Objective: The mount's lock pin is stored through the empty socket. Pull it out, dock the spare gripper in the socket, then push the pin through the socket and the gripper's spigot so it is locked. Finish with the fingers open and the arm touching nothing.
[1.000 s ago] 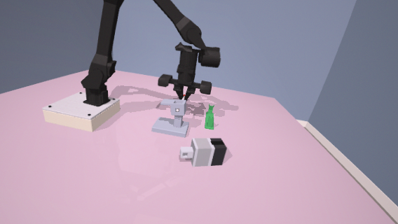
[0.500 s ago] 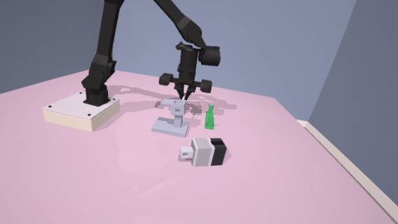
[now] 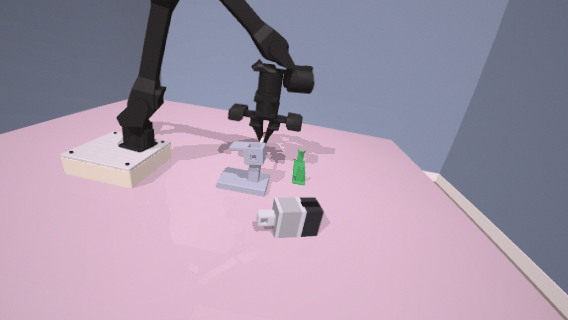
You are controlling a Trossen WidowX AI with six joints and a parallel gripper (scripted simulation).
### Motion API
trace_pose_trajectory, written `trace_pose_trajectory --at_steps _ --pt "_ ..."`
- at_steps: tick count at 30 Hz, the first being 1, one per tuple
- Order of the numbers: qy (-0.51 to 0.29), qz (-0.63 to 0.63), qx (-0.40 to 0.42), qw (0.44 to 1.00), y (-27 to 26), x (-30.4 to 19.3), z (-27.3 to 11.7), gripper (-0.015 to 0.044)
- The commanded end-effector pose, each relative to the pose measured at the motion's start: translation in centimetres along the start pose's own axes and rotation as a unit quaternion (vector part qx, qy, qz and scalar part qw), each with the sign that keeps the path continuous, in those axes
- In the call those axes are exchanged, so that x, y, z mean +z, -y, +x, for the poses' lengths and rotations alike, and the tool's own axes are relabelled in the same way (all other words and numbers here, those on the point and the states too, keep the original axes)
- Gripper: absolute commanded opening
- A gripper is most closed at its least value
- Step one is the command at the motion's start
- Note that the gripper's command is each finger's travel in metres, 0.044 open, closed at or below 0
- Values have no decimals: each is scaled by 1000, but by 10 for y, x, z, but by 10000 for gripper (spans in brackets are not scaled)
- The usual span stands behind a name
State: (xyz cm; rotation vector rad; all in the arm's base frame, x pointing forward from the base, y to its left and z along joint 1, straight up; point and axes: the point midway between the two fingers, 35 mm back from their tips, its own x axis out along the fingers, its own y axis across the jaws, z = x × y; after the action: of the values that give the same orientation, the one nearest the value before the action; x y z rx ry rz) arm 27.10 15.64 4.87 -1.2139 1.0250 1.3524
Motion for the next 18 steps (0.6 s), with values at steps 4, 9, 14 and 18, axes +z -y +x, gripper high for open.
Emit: trace_pose_trajectory --at_steps 4,9,14,18 --pt "-2 3 0 1000 1 6 0 0" --pt "-2 3 0 1000 1 10 0 0" --pt "-2 3 1 1000 1 14 1 0" --pt "-3 3 2 1000 1 17 1 0"
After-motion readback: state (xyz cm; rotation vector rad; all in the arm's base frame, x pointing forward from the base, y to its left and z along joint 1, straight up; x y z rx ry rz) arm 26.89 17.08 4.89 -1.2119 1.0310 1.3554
